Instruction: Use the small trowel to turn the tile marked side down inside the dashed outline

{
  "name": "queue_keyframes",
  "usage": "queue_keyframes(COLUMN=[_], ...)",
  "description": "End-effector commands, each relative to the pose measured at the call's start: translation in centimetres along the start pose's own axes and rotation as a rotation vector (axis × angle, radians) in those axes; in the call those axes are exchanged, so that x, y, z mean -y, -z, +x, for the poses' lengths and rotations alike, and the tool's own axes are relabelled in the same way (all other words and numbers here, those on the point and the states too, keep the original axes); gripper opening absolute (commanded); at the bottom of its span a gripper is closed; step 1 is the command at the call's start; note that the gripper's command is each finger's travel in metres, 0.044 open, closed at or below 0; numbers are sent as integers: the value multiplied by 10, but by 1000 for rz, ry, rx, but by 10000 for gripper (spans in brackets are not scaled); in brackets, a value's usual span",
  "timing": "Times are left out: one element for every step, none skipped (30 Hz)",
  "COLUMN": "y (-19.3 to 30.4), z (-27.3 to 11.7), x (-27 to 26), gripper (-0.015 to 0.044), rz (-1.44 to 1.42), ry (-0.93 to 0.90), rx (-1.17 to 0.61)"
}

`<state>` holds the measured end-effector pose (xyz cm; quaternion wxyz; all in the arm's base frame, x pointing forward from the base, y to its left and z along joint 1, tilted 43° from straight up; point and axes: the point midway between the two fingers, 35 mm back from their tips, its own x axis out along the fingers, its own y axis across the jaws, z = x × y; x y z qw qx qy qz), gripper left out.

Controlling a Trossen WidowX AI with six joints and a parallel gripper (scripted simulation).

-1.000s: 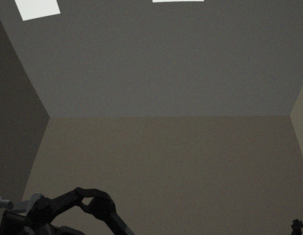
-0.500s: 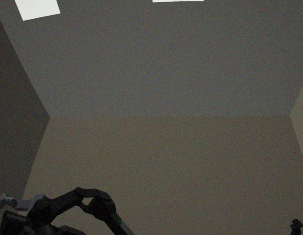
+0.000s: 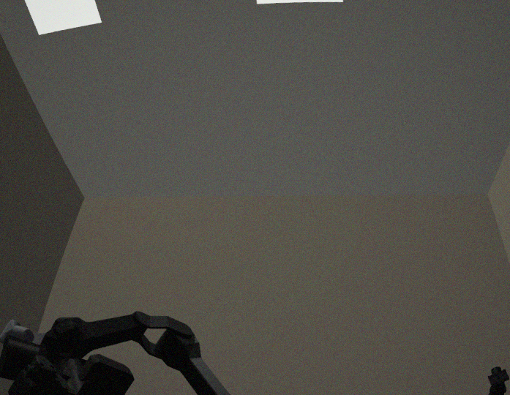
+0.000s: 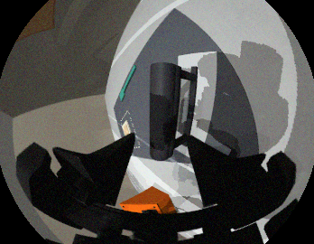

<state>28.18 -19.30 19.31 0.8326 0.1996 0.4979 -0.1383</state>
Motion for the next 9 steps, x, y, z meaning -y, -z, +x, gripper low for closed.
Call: queue_keyframes(y=[2, 5, 11, 19, 28, 38, 48, 56, 61], z=[-9, -13, -20, -28, -36, -45, -52, -58, -62], x=[-2, -9, -18, -30, -41, -51, -60, -67, -71], gripper=[300, 300, 300, 300, 300, 300, 300, 300, 300], rz=[-2, -2, -1, 0, 0, 1, 2, 3, 4], ry=[-3, -3, -3, -3, -4, -4, -5, -6, -6], rx=[-6, -7, -7, -7, -6, -5, -4, -3, -2])
